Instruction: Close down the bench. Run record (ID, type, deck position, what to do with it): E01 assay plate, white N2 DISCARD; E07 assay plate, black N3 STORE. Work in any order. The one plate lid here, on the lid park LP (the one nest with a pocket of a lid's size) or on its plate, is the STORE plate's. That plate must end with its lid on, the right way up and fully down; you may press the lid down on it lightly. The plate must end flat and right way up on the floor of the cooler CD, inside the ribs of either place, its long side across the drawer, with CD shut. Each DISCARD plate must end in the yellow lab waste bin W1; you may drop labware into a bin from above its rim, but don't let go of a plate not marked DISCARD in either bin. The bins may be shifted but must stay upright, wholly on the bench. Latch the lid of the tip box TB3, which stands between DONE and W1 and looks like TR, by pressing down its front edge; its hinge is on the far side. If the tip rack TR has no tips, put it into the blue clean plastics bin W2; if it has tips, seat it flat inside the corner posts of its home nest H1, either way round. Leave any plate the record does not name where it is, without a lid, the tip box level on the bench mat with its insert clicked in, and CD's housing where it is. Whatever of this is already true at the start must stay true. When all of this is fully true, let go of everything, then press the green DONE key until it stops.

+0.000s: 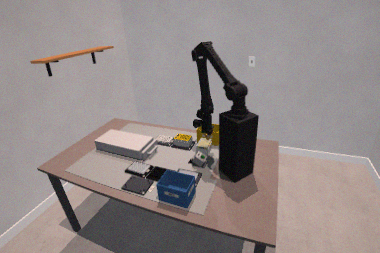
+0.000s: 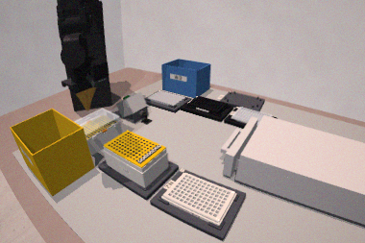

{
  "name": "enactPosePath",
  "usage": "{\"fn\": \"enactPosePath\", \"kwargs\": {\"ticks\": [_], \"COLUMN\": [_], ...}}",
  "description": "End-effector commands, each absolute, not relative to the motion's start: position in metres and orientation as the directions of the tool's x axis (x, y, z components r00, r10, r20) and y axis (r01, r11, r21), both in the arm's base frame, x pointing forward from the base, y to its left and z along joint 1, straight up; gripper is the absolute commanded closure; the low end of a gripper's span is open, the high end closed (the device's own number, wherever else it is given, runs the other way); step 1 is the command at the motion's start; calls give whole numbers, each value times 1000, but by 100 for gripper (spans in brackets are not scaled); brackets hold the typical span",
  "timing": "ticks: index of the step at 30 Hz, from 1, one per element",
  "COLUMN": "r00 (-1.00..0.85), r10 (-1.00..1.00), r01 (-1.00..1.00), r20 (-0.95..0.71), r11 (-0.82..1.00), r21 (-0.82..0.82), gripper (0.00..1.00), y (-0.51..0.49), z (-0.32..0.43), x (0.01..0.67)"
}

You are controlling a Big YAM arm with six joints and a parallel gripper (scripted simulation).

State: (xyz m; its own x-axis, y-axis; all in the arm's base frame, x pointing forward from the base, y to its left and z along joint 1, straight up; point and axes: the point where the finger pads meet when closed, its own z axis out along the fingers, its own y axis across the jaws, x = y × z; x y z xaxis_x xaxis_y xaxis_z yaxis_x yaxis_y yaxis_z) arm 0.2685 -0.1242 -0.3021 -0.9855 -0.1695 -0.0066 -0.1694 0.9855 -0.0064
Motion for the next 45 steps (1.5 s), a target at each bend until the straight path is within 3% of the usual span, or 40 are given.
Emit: {"fn": "enactPosePath", "kwargs": {"ticks": [1,45], "r00": [-981,-981], "r10": [-191,-191], "r01": [-191,-191], "r20": [-17,-14], "r11": [982,982], "r21": [-9,-7], "gripper": [100,100], "y": [-124,-123], "z": [-309,-331], "x": [272,272]}}
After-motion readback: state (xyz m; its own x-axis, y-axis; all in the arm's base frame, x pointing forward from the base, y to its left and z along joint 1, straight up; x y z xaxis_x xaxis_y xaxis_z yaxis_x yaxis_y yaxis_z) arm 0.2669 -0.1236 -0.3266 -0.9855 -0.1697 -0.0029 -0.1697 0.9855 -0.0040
